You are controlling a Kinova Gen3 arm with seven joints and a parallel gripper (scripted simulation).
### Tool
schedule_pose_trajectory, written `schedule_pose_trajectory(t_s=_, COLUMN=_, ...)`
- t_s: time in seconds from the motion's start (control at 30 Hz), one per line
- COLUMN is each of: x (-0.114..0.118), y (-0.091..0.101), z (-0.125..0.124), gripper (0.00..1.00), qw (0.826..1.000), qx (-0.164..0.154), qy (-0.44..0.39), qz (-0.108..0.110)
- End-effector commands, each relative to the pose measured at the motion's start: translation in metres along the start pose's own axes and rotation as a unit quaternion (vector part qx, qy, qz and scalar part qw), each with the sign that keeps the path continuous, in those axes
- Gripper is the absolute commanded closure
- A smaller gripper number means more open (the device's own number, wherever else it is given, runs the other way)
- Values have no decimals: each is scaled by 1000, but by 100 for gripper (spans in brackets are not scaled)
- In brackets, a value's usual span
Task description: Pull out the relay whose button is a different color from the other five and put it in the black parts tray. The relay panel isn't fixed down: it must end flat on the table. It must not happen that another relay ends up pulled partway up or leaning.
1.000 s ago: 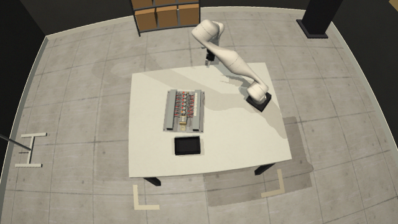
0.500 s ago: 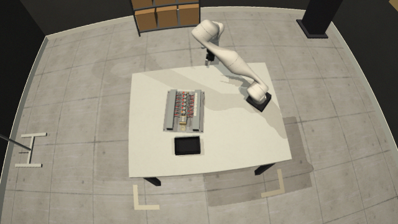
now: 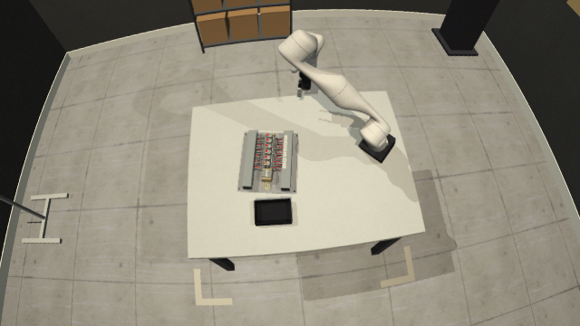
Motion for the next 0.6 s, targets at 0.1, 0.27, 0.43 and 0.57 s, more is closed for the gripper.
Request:
schedule_pose_trajectory(t_s=0.1, x=-12, y=-1, z=-7, gripper=2, qw=999, qx=-2, qy=35, qz=1)
schedule_pose_trajectory(t_s=0.27, x=-19, y=-3, z=-11, gripper=2, qw=998, qx=-4, qy=57, qz=1)
schedule_pose_trajectory(t_s=0.43, x=-34, y=-5, z=-18, gripper=2, qw=995, qx=-8, qy=100, qz=1)
schedule_pose_trajectory(t_s=0.57, x=-48, y=-8, z=-25, gripper=2, qw=990, qx=-11, qy=139, qz=0)
Point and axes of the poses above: the point where the finger pads meet when closed, its own y axis back along the fingers, its own x axis across the jaws, z = x × y, the point moved 9 cm from there along y, back along the fingers, and after that the axes turned 13 degrees about -y, right-handed, at the moved point
